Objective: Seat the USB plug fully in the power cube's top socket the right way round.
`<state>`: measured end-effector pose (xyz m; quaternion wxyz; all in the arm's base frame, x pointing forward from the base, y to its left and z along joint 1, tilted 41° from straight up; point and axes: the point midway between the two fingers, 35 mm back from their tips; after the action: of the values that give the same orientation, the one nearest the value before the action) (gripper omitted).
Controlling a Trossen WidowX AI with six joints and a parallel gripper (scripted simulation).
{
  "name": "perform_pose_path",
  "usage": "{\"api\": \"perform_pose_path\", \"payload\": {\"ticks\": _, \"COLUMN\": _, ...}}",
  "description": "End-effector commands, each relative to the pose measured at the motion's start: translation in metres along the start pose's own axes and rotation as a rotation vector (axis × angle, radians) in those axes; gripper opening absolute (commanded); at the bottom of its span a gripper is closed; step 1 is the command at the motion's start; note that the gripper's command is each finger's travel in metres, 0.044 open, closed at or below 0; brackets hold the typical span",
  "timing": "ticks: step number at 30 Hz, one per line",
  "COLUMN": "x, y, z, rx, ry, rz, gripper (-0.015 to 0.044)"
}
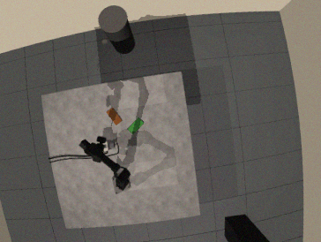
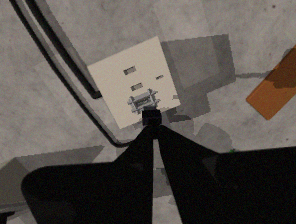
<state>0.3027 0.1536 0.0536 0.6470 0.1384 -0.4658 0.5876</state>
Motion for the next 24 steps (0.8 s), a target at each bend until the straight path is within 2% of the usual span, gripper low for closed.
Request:
{"api": "perform_pose_path", "payload": {"ticks": 1, "x": -0.0002, "y": 0.0000, "z": 0.0000, "rx": -0.094, "ry": 0.000, "rz": 0.000, "gripper": 0.0000}}
{"api": "perform_pose_path", "payload": {"ticks": 24, "x": -0.0002, "y": 0.0000, "z": 0.0000, "rx": -0.696, "ry": 0.000, "rz": 0.000, "gripper": 0.0000}}
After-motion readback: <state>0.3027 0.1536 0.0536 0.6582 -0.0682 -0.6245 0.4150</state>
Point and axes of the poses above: the point midway between the two fingers, 35 mm back from their tips, its own x axis back along the fingers, its own y axis across the jaws, z = x × y, and after that the axes turned 8 degrees about -x, right-handed
